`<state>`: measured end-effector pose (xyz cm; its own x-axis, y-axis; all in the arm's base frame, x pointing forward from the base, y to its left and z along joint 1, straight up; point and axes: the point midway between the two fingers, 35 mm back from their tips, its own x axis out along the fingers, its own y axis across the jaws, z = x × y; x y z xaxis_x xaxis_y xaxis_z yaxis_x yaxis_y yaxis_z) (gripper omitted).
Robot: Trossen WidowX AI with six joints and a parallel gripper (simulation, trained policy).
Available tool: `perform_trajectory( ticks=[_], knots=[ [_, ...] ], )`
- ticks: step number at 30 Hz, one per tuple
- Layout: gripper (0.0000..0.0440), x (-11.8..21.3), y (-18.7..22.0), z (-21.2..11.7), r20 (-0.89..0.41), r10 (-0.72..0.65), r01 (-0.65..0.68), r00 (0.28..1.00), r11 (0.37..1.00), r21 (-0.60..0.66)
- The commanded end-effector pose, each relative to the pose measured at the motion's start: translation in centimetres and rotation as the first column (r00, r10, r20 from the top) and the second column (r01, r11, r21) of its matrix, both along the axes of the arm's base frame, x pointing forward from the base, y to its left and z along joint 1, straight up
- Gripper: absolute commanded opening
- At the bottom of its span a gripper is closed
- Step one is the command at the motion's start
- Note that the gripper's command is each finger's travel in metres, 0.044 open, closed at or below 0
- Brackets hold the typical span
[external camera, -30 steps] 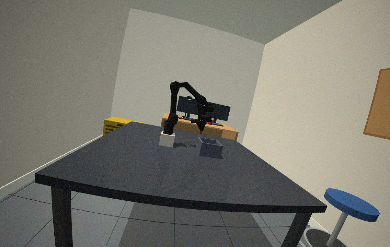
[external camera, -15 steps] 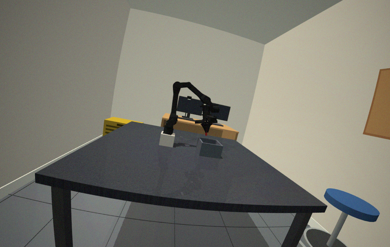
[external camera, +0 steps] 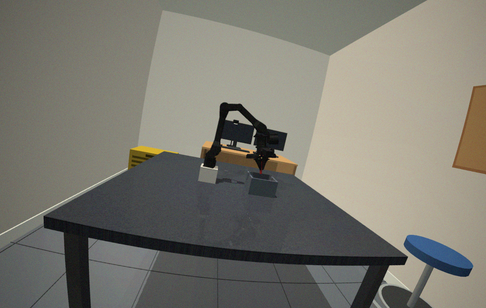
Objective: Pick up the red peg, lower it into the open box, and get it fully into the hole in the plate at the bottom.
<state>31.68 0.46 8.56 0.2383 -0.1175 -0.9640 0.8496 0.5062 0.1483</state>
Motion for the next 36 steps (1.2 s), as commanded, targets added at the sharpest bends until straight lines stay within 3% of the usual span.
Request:
perform_trajectory(
  ticks=[1, 11, 17, 21, 34, 36],
  knots=[
    [0.0011, 0.5, -0.7, -0.7, -0.012, -0.011, 0.011, 1.0, 1.0, 0.014],
    [0.0021, 1.2, -1.6, -3.5, -0.063, -0.022, 0.024, 0.998, 0.999, 0.035],
    [0.0151, 1.4, -2.1, -5.2, -0.101, 0.001, 0.002, 0.995, 1.0, 0.027],
    [0.016, 1.7, -2.4, -5.7, -0.123, 0.008, -0.006, 0.992, 1.0, 0.021],
    [0.0423, 5.5, -4.6, -5.2, -0.083, 0.022, -0.023, 0.996, 1.0, -0.004],
    [0.044, 6.3, -5.0, -5.0, -0.06, 0.019, -0.019, 0.998, 1.0, -0.011]
  ],
)
